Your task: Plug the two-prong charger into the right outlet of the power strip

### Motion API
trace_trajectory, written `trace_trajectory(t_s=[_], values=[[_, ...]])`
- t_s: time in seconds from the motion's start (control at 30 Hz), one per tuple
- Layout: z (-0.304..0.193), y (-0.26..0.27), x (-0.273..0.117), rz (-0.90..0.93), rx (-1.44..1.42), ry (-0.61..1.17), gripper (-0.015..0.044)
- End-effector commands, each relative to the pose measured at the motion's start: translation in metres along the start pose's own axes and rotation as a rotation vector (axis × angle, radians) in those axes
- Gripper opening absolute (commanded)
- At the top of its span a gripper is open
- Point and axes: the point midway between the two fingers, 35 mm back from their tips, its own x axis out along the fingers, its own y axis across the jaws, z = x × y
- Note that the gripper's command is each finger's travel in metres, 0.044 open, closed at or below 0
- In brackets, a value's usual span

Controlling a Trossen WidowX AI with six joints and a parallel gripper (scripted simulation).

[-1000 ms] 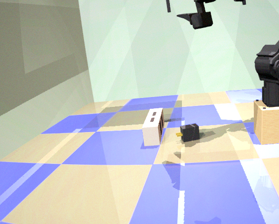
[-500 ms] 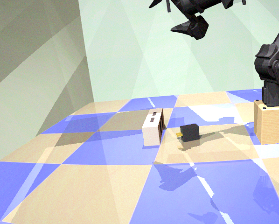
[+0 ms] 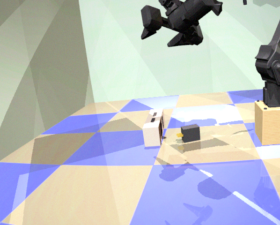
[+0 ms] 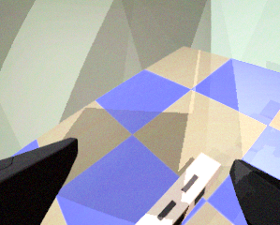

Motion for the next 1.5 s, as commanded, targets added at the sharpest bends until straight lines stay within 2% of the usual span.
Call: trace_trajectory(t_s=[0.0, 0.73, 1.47], values=[[-0.014, -0.003, 0.011, -0.023, -0.128, 0.072, 0.044], [-0.095, -0.036, 0.047, -0.027, -0.747, 0.551, 0.044], [-0.163, -0.081, 0.047, 0.199, -1.124, 1.088, 0.044]])
